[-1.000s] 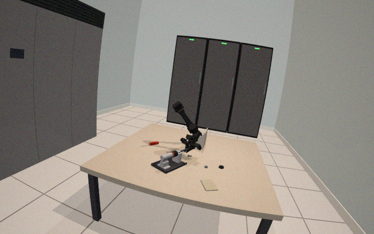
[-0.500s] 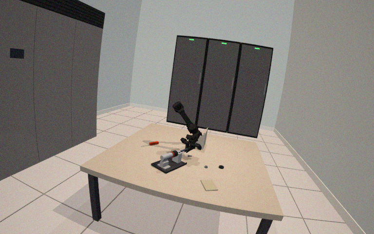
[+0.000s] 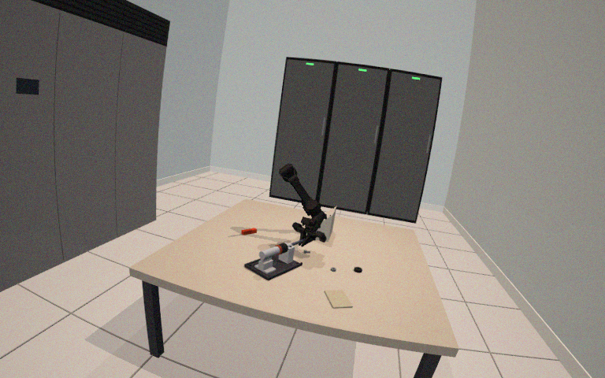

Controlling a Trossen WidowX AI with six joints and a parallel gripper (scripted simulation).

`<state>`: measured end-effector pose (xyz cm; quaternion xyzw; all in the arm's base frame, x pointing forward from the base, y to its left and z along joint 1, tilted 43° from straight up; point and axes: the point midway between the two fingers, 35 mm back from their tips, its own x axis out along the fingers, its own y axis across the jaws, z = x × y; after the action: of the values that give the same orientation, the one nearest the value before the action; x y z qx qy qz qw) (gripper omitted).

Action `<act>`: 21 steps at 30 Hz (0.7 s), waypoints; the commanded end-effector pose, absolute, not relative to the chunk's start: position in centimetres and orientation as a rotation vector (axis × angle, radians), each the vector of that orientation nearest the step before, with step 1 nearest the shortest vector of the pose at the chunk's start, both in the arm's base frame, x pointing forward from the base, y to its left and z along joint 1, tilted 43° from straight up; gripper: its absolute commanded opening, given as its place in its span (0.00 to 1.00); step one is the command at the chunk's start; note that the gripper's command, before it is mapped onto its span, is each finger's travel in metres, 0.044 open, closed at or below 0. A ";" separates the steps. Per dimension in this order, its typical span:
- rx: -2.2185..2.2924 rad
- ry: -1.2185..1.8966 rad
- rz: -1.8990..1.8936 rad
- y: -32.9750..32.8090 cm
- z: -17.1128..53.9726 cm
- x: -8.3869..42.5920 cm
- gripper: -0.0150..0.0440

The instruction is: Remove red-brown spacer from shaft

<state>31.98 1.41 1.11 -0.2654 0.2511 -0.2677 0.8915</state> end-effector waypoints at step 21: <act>-0.547 0.519 -0.561 1.4 1.0 31.6 0.25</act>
<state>31.74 1.48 1.04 -0.2651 0.2508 -0.2677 0.8917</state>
